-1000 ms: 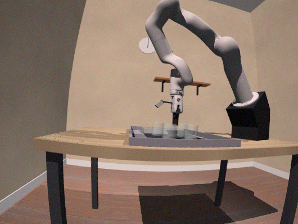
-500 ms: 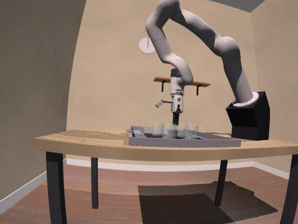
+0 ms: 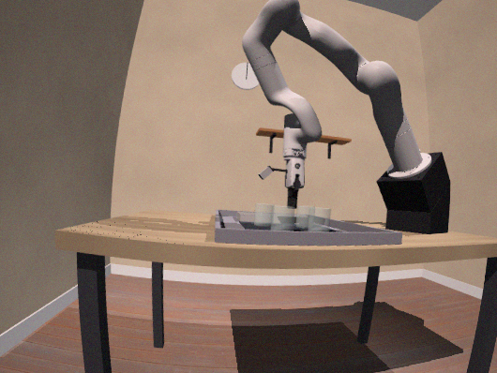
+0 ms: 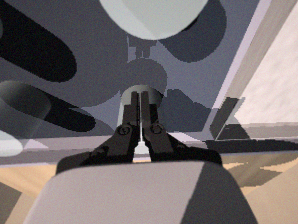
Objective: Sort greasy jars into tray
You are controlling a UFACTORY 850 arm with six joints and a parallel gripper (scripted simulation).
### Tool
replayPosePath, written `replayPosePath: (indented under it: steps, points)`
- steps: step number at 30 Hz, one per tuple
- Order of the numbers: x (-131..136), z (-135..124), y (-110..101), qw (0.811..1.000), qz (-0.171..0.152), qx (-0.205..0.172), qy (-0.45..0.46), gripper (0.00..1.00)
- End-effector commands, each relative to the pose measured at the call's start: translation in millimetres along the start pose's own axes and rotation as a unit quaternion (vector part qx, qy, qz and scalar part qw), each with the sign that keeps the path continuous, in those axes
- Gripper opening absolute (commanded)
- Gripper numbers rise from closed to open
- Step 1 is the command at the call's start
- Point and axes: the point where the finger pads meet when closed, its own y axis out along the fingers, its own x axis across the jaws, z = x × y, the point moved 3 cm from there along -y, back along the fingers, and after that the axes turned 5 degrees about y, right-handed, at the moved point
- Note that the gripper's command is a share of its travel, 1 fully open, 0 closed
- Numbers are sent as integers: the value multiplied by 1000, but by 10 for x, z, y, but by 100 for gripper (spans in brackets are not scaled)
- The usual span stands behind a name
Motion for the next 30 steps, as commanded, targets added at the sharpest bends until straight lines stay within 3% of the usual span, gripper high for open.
replayPosePath:
  steps: [1, 8, 30]
  points:
    - [-6, 85, 24, 1000, 0, 0, 0, 0]
    - [-17, 208, 64, 1000, 0, 0, 0, 0]
    - [-17, 208, 64, 1000, 0, 0, 0, 0]
